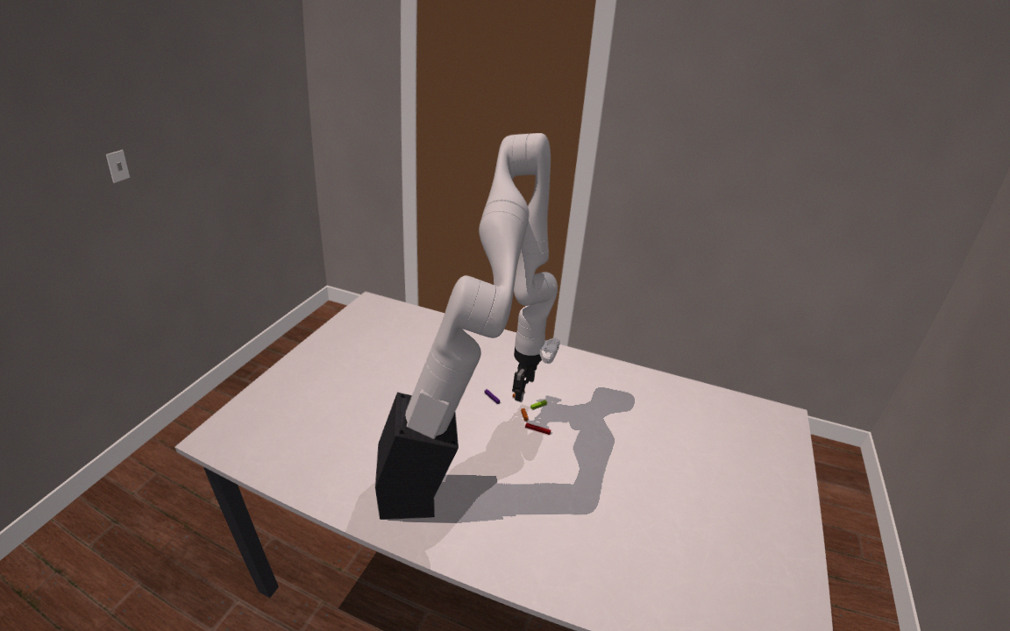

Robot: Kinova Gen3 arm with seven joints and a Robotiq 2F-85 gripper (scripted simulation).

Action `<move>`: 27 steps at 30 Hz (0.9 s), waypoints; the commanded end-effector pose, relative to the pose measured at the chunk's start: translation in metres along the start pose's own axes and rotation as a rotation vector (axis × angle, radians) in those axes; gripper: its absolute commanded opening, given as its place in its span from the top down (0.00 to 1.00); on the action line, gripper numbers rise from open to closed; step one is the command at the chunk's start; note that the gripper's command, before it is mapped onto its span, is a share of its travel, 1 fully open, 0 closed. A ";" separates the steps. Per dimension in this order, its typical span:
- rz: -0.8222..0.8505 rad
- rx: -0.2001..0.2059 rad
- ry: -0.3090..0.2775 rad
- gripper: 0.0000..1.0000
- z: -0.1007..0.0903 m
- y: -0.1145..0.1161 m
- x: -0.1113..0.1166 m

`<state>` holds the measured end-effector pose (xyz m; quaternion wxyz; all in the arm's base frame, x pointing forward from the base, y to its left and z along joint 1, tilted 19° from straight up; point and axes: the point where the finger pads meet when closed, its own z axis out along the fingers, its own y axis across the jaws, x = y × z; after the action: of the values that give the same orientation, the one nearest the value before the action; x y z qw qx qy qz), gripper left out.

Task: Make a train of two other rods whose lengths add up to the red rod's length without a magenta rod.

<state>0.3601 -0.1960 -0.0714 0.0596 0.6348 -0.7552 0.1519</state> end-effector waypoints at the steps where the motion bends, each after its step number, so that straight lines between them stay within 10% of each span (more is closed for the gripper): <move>1: 0.000 0.001 0.000 0.00 0.000 0.000 0.000; 27: -0.293 0.010 0.001 0.00 0.001 -0.005 -0.015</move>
<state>0.3651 -0.1891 -0.0736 0.0746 0.7180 -0.6767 0.1453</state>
